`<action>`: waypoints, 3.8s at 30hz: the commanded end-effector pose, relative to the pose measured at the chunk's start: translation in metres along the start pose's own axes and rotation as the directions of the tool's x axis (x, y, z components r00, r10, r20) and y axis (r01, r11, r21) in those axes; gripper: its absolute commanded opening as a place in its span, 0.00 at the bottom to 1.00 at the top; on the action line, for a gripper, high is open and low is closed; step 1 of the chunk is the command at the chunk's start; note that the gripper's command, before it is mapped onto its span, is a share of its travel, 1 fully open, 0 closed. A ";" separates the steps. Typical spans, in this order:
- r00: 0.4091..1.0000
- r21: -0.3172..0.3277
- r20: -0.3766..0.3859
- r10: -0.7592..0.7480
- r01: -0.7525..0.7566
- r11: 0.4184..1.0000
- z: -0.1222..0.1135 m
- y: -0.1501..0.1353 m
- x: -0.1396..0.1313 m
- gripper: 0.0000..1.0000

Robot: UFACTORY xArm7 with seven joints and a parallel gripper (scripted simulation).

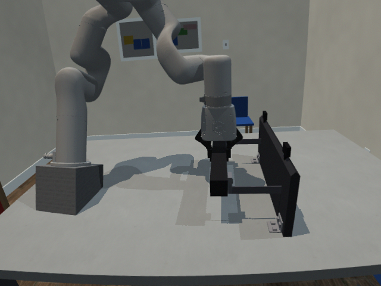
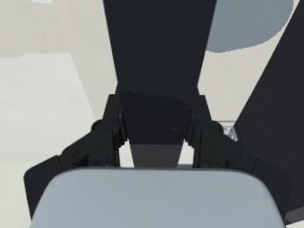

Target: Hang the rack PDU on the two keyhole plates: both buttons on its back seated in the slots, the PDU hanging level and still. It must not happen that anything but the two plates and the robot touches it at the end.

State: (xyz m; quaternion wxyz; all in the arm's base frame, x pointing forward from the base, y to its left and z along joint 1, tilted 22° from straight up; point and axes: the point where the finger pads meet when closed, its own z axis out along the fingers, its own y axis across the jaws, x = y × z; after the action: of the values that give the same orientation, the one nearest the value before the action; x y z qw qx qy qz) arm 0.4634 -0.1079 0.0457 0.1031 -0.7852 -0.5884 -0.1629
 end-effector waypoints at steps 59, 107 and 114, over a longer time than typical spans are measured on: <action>1.000 -0.005 0.001 0.000 0.000 1.000 0.013 0.002 -0.001 0.00; 1.000 -0.005 0.001 0.000 0.000 1.000 0.013 0.002 -0.001 1.00; 1.000 -0.005 0.001 0.000 0.000 1.000 0.013 0.002 -0.001 1.00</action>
State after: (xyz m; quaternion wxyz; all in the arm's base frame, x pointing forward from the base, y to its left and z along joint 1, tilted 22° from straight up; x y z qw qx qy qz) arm 0.4659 -0.1028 0.0319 0.1028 -0.7853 -0.5883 -0.1630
